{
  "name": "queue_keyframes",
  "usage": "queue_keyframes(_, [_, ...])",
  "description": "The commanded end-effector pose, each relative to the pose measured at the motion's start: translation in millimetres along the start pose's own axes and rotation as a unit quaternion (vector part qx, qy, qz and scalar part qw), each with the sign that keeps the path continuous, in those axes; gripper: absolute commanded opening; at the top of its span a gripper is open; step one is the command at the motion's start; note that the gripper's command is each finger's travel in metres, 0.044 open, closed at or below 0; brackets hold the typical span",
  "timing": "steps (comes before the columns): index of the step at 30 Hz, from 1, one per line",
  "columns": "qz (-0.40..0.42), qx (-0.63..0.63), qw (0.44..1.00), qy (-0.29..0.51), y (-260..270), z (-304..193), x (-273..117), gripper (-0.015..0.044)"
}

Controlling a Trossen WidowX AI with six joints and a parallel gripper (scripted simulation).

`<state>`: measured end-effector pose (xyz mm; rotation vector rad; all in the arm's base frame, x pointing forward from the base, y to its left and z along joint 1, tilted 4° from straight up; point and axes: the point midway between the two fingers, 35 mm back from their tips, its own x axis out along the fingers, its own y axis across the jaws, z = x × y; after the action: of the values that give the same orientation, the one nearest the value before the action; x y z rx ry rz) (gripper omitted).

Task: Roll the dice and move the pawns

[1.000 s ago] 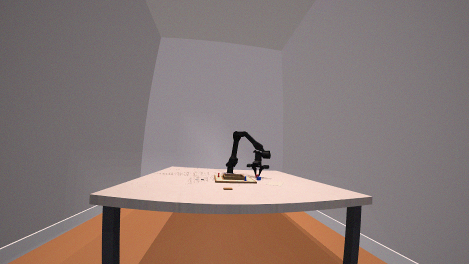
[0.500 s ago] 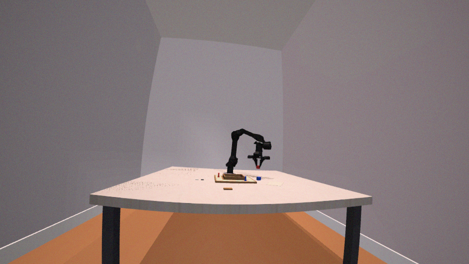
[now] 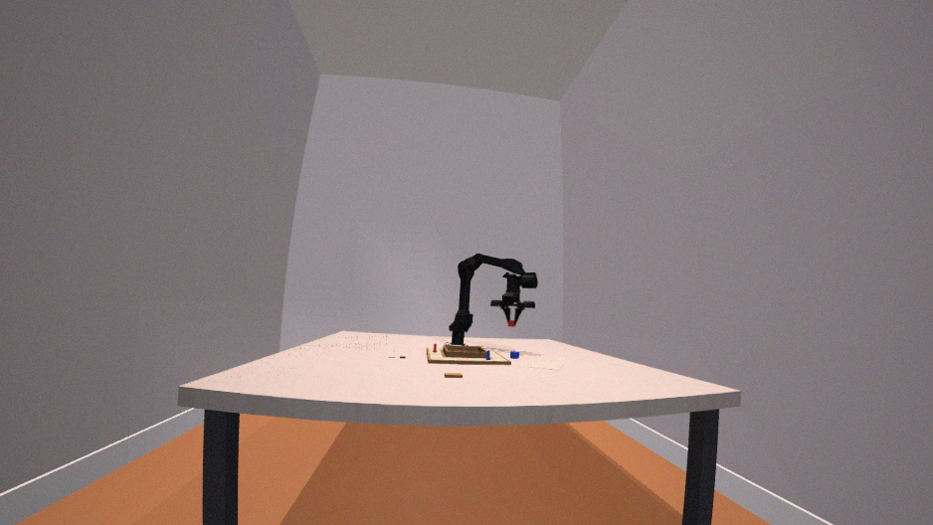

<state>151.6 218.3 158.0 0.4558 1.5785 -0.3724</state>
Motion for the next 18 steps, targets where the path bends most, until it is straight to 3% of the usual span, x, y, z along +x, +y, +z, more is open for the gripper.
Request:
queue_keyframes(1, [-0.001,-0.001,1.0,-0.004,-3.8,15.8,1.3,0.0])
queue_keyframes(18, [-0.003,-0.092,0.996,-0.008,-21.7,91.2,13.1,0.0])
